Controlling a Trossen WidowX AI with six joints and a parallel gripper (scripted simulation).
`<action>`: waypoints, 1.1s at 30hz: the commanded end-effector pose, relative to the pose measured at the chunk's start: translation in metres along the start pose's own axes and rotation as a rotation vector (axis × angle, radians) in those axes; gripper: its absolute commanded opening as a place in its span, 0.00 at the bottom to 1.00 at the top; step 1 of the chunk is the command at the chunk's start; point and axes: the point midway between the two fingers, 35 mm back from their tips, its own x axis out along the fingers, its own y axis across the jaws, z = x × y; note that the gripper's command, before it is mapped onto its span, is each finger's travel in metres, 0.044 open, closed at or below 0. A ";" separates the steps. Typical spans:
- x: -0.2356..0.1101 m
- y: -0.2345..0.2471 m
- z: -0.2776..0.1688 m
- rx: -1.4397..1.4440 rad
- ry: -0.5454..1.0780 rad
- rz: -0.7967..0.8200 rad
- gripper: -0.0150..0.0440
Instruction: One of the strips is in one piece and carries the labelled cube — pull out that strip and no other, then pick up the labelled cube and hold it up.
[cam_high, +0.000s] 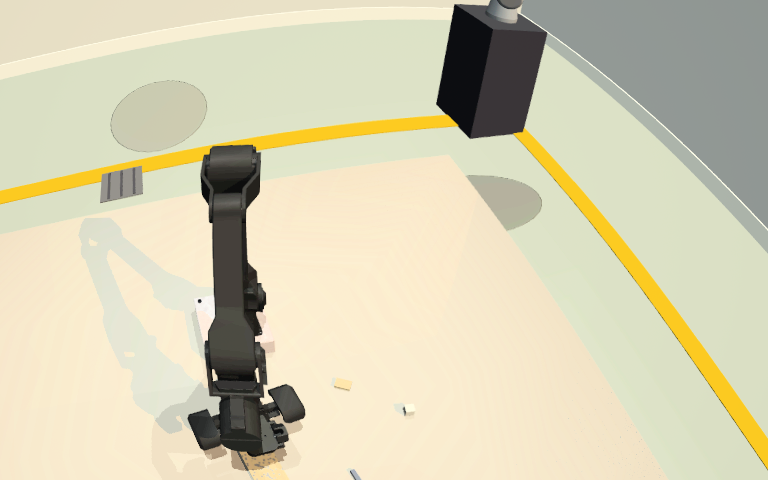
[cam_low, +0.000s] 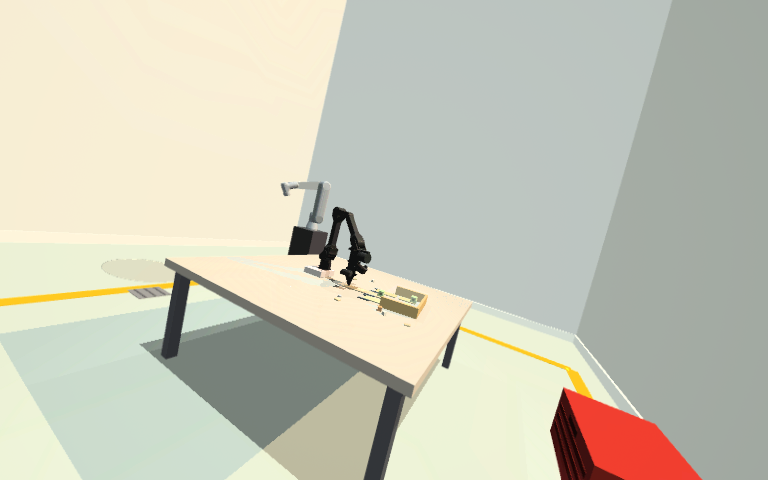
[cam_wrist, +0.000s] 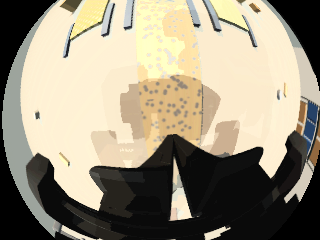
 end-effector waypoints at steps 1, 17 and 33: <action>-0.030 -0.001 0.004 -0.004 0.012 -0.003 0.25; -0.039 0.003 0.033 -0.054 0.017 -0.001 0.61; -0.045 0.005 0.083 -0.054 0.013 -0.001 1.00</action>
